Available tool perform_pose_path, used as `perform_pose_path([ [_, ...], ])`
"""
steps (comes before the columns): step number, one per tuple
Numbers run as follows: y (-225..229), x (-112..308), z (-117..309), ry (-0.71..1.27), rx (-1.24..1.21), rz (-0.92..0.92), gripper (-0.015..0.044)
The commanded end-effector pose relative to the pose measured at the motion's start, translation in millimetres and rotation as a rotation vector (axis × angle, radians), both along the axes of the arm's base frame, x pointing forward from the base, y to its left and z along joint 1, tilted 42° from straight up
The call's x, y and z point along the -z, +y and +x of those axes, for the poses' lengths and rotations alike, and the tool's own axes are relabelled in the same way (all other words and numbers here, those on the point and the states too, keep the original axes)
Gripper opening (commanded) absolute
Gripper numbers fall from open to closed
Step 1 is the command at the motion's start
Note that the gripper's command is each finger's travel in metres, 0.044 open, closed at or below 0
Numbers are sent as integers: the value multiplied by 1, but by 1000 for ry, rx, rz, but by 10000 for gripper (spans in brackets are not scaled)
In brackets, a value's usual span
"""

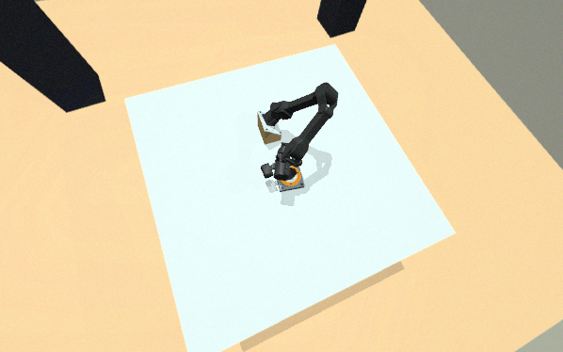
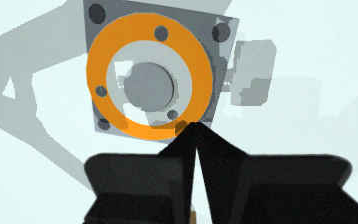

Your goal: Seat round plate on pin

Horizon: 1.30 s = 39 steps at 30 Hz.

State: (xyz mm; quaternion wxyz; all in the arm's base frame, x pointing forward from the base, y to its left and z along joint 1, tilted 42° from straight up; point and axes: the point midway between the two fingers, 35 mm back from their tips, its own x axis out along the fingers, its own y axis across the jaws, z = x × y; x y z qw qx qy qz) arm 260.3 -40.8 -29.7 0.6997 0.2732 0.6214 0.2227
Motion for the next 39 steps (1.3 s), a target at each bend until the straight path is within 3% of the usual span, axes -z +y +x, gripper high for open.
perform_pose_path([
  [1,5,1,-7,20,-5,10,0],
  [39,16,-7,-14,21,-5,10,0],
])
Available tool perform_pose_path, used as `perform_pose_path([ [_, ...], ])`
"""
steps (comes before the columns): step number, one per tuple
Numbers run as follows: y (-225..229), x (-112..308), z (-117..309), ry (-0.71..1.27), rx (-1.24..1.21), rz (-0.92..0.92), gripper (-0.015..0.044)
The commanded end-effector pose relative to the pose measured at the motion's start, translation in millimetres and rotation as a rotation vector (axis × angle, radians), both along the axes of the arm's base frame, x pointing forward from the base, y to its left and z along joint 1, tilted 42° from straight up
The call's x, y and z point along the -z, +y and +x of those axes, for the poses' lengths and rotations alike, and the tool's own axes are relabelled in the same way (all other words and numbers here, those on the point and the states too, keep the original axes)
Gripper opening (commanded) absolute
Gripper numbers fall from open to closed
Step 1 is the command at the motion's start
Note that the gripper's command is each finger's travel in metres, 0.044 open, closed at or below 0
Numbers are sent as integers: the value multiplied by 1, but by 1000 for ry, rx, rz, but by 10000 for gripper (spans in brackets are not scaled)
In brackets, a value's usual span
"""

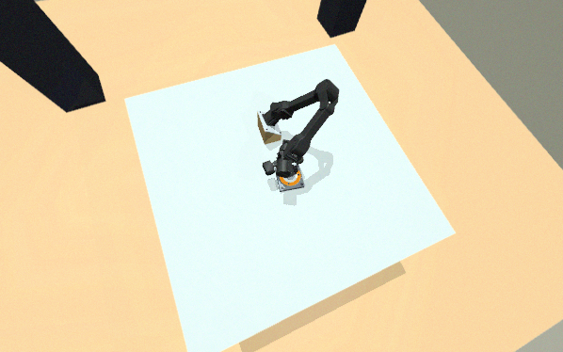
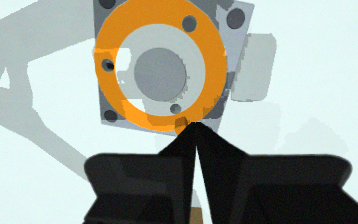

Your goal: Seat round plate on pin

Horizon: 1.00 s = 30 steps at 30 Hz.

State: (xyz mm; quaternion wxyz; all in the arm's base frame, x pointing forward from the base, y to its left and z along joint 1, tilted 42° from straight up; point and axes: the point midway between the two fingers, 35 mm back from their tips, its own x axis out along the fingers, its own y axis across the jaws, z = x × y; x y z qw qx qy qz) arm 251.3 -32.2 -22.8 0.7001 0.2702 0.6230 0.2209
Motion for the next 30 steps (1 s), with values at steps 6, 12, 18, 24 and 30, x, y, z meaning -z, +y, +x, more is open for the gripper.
perform_pose_path([
  [6,9,-2,-6,20,-3,18,0],
  [12,11,-3,-7,20,-3,18,0],
  [18,13,-6,-8,20,-3,18,0],
  [24,16,-8,-8,20,-3,18,0],
  [30,19,-11,-9,20,-3,19,0],
])
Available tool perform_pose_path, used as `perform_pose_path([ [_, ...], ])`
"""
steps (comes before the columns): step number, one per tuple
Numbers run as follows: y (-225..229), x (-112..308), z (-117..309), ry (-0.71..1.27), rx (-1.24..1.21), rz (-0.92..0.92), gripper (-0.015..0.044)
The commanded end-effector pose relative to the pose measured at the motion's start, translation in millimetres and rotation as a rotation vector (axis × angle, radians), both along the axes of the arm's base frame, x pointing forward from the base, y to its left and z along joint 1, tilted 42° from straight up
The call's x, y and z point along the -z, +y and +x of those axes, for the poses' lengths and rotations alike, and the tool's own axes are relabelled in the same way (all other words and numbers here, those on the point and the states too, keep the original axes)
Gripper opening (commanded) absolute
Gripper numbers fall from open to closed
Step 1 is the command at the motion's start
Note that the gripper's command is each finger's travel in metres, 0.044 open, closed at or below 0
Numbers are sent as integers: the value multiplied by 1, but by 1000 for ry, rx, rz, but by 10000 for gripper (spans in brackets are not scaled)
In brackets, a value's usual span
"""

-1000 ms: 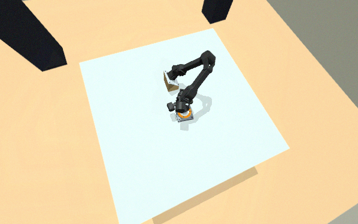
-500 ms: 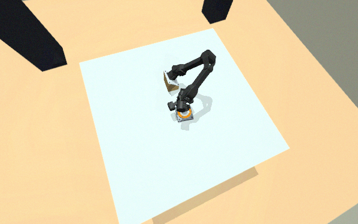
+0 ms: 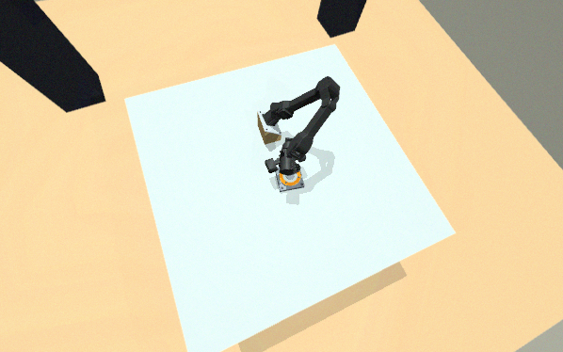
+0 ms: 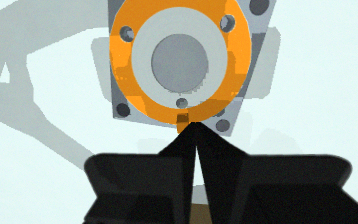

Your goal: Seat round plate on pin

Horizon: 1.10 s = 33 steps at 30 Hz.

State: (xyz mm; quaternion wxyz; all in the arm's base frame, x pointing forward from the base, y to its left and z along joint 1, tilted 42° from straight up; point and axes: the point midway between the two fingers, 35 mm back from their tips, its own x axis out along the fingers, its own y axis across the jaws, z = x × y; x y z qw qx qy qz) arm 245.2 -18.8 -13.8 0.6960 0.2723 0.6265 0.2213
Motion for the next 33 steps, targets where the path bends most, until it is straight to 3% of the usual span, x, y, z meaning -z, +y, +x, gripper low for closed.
perform_pose_path([
  [1,6,-2,-2,9,-1,14,0],
  [33,27,-22,5,9,-1,16,0],
])
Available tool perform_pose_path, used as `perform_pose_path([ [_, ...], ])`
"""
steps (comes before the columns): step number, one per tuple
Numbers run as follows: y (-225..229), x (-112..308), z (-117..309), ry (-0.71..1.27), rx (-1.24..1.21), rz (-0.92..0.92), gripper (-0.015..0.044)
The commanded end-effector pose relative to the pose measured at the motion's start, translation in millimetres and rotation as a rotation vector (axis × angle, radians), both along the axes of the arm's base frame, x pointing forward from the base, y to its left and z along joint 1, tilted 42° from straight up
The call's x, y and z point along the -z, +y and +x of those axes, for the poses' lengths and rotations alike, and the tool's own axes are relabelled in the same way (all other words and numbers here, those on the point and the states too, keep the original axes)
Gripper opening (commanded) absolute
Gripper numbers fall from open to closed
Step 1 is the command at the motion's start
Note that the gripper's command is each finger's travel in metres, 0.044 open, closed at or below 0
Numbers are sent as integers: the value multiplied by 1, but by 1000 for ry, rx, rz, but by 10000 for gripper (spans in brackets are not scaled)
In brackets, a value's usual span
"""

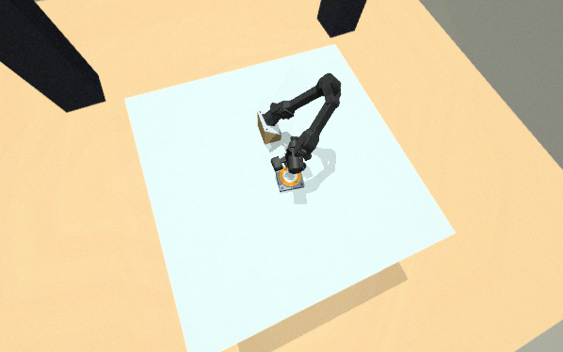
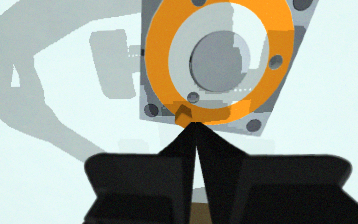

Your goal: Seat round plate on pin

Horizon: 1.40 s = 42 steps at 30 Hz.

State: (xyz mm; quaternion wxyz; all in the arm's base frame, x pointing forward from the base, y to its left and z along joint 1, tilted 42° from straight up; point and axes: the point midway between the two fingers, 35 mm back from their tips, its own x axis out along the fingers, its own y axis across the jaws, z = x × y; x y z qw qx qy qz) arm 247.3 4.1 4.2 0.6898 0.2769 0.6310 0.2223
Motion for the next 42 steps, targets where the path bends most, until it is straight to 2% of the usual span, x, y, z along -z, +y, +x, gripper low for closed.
perform_pose_path([
  [1,5,-5,4,-7,0,7,0],
  [42,18,-30,41,-9,0,8,0],
])
